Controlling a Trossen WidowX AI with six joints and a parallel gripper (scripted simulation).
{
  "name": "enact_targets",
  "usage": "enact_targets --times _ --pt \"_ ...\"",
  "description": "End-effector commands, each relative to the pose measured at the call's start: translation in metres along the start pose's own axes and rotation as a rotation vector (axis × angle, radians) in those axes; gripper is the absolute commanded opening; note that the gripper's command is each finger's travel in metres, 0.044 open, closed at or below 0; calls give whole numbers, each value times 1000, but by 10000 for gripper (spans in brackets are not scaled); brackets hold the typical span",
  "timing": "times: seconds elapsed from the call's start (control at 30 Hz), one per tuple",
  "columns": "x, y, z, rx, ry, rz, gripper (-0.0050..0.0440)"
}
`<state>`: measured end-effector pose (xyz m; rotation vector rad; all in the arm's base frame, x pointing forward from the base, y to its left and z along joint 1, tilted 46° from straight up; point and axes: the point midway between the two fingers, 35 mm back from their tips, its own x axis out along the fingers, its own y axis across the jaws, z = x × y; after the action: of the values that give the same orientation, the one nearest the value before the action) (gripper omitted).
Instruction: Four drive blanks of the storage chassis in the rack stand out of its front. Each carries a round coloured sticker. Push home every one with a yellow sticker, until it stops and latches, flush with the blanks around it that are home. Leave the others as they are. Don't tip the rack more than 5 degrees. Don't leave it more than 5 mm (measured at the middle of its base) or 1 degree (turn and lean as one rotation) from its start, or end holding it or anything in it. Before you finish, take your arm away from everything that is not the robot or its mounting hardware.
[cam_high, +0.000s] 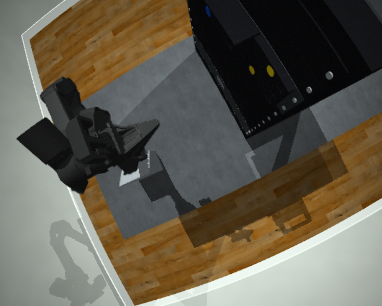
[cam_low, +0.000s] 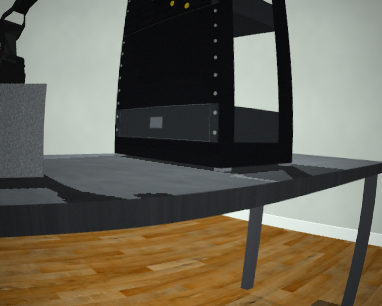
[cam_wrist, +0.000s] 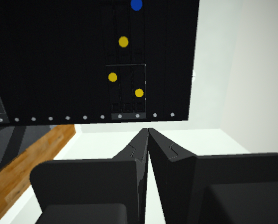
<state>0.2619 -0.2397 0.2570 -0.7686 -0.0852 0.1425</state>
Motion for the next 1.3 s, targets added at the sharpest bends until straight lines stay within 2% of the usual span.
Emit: enact_targets --times 0.0,0.13,1.27 --pt "-20 0 2 -3 -7 -3 0" --pt "-25 0 2 -3 -7 -3 0" --pt "-26 0 2 -3 -7 -2 0"
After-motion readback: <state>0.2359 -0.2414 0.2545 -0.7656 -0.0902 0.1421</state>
